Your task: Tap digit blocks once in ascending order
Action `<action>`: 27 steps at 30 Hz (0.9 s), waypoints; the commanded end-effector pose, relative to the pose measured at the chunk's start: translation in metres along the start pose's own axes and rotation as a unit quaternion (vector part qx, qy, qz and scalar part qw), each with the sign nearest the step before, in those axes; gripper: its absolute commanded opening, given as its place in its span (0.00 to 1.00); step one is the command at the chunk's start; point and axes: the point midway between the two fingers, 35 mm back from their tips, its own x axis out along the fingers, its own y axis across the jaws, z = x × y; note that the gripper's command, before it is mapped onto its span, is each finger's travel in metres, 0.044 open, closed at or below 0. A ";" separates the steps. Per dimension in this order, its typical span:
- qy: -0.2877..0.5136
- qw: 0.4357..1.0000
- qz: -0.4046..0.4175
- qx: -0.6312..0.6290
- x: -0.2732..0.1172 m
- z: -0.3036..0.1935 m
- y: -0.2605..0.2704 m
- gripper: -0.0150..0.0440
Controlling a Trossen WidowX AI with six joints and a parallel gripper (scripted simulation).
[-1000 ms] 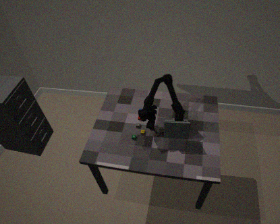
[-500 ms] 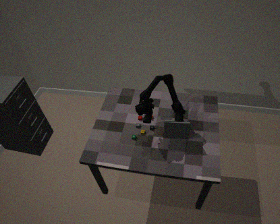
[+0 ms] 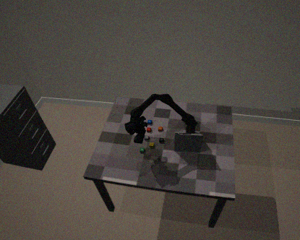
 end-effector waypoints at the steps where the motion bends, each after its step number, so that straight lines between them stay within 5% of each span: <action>1: -0.002 1.000 -0.001 -0.003 0.002 0.011 0.009 0.29; 9: -0.002 1.000 -0.003 -0.003 0.081 0.011 0.008 0.29; 27: -0.002 1.000 -0.003 -0.003 0.097 0.011 0.008 0.29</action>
